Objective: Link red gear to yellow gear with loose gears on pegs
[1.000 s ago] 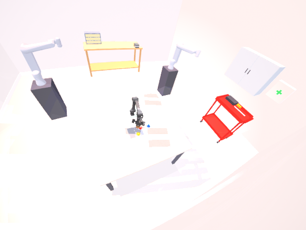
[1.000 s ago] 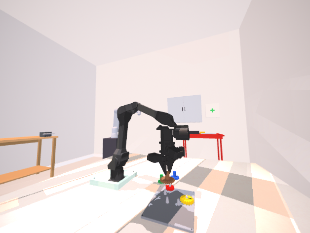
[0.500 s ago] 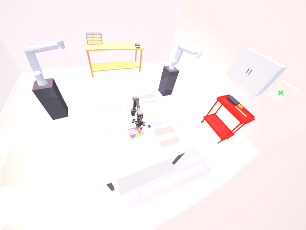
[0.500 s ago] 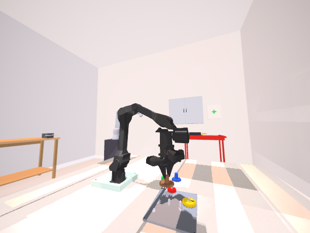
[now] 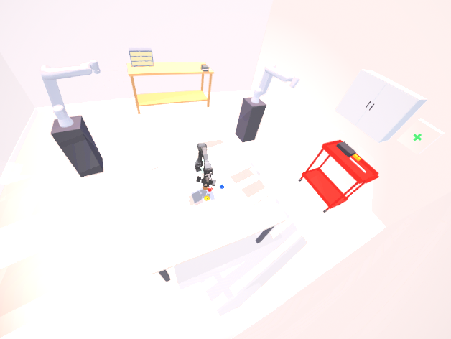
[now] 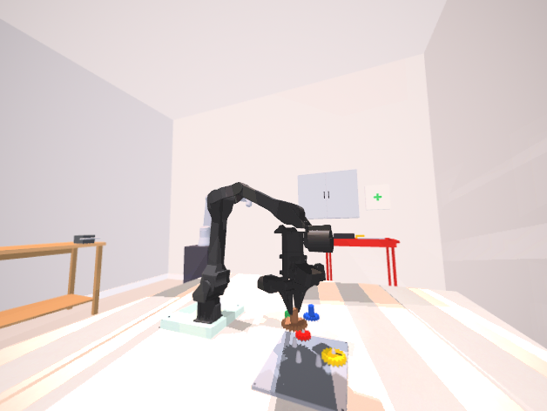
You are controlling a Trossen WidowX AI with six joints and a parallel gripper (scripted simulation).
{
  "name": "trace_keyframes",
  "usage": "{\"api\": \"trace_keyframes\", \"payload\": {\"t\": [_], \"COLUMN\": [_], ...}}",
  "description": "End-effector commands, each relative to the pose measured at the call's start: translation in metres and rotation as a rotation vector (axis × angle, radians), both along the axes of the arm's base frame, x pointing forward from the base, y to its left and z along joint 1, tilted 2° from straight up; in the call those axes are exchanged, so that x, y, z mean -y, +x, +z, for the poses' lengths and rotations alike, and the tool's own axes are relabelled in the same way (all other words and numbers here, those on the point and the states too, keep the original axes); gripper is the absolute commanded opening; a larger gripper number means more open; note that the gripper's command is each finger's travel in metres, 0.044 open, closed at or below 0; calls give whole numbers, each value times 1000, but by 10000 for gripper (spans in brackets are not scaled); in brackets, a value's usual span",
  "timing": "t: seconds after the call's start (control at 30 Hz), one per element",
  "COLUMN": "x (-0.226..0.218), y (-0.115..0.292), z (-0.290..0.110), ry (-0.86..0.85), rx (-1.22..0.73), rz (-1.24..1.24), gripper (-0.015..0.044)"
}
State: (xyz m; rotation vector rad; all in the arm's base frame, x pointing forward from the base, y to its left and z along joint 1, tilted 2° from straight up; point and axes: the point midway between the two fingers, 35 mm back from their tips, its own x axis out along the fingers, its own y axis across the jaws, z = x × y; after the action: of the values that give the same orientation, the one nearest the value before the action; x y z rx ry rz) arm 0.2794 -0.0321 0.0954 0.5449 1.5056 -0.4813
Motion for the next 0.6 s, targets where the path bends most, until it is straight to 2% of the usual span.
{"api": "trace_keyframes", "payload": {"t": [0.0,0.57], "x": [0,0], "y": [0,0], "z": [-1,-25], "ry": [-1,-2], "rx": [2,6], "rz": [13,124], "gripper": [0,0]}}
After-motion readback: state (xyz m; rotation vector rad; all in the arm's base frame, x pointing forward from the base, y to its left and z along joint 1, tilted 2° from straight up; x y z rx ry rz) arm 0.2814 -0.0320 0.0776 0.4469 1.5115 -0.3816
